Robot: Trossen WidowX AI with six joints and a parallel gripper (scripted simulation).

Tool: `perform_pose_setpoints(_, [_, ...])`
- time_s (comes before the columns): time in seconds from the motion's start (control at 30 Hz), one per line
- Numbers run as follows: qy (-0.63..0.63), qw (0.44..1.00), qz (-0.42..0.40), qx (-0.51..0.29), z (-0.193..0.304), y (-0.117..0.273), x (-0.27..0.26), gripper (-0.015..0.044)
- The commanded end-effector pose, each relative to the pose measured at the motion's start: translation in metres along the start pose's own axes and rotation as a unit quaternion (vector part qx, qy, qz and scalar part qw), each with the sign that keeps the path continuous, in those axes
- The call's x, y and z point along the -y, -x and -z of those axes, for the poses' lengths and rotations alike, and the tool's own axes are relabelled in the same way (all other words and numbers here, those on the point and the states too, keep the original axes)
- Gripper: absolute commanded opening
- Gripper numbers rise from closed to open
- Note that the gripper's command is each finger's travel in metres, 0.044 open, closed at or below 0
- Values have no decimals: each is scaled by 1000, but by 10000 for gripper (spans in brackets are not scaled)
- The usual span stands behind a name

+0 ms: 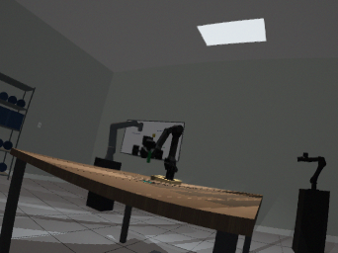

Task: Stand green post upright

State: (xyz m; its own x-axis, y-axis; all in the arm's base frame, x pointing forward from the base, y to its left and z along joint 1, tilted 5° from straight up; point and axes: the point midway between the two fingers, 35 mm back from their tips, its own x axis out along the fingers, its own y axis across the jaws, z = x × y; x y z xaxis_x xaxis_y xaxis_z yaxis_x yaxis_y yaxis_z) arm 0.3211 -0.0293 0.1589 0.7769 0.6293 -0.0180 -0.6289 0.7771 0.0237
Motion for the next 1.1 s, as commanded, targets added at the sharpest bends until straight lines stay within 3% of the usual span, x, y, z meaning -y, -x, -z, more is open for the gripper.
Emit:
perform_pose_setpoints(0.0, [3,1000,-7,4,0,4,-7,23])
perform_pose_setpoints(1.07, [26,1000,-16,6,17,7,-13,23])
